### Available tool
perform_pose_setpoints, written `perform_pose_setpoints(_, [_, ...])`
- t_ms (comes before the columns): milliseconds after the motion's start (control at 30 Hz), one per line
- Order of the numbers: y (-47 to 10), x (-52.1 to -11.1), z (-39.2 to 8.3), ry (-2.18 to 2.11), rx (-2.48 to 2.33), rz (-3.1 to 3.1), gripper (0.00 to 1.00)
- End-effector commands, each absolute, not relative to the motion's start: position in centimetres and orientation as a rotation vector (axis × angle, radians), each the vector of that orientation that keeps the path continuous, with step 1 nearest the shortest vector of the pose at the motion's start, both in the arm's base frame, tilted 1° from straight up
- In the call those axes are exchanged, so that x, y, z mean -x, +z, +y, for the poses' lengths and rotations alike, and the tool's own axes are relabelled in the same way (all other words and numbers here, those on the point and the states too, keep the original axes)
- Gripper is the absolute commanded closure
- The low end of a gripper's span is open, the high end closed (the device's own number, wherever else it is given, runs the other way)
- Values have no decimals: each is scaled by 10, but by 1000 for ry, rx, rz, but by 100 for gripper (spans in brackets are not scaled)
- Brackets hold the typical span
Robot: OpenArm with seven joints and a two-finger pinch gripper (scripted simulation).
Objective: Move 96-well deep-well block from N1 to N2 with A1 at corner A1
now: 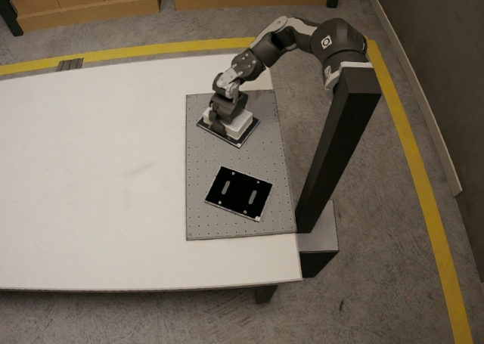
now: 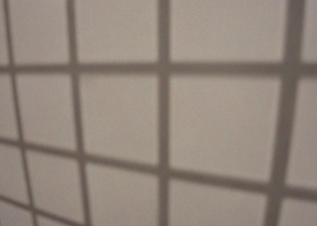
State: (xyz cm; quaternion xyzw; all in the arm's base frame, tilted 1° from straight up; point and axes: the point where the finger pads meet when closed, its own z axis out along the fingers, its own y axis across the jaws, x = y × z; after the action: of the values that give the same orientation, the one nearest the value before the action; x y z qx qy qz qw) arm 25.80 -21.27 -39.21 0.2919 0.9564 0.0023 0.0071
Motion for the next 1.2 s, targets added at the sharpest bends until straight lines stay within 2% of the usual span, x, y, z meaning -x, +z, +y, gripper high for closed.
perform_pose_setpoints(0, [-391, -259, -213, 10, -913, 2989, 100])
perform_pose_setpoints(133, [-391, -259, -213, 10, -913, 2989, 100])
perform_pose_setpoints(300, [-360, -260, -214, 13, -918, 2983, 100])
perform_pose_setpoints(700, [-360, -260, -214, 13, -918, 2983, 100])
perform_pose_setpoints(867, [-328, -260, -214, 14, -917, 2984, 100])
perform_pose_setpoints(1167, [-328, -260, -214, 14, -917, 2984, 100])
